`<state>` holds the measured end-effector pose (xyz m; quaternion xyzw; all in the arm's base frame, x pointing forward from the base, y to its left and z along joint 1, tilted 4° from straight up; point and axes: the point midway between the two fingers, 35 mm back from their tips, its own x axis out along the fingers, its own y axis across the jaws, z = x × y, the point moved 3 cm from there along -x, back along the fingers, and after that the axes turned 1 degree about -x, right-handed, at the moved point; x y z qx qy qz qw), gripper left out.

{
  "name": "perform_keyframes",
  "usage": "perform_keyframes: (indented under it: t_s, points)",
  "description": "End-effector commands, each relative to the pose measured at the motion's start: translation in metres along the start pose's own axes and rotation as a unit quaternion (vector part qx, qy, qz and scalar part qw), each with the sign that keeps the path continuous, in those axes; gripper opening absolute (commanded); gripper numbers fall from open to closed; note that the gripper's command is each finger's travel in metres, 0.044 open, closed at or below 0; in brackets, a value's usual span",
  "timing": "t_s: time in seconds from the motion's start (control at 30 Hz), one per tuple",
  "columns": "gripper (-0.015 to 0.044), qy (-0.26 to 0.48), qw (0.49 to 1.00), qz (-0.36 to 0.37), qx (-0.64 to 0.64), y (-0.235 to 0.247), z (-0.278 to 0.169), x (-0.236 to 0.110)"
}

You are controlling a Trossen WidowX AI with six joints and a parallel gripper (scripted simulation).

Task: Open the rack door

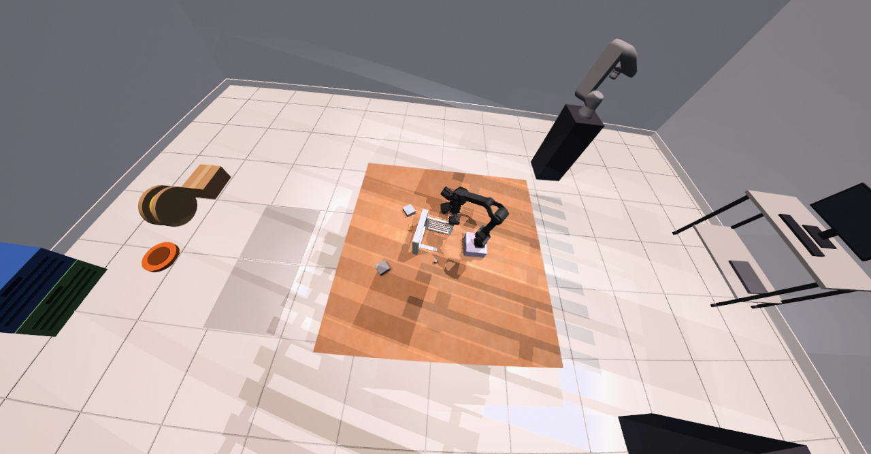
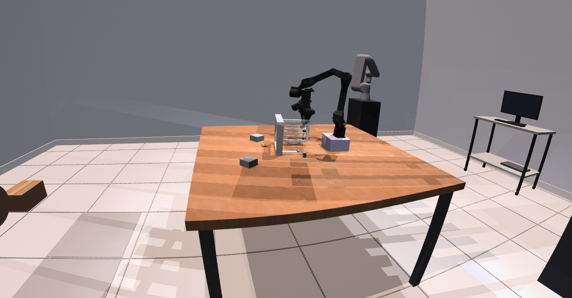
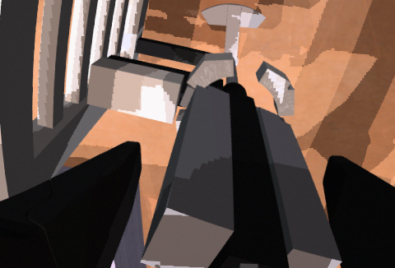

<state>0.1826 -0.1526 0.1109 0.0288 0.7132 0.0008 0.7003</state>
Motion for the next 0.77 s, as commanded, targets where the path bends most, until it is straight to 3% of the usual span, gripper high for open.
perform_keyframes:
  t_s: [0.0,0.73]
  points:
    - [0.0289,-0.001,1.000,0.000,-0.002,0.000,0.001,-0.005]
    - [0.0289,-0.001,1.000,0.000,-0.002,-0.001,0.002,-0.034]
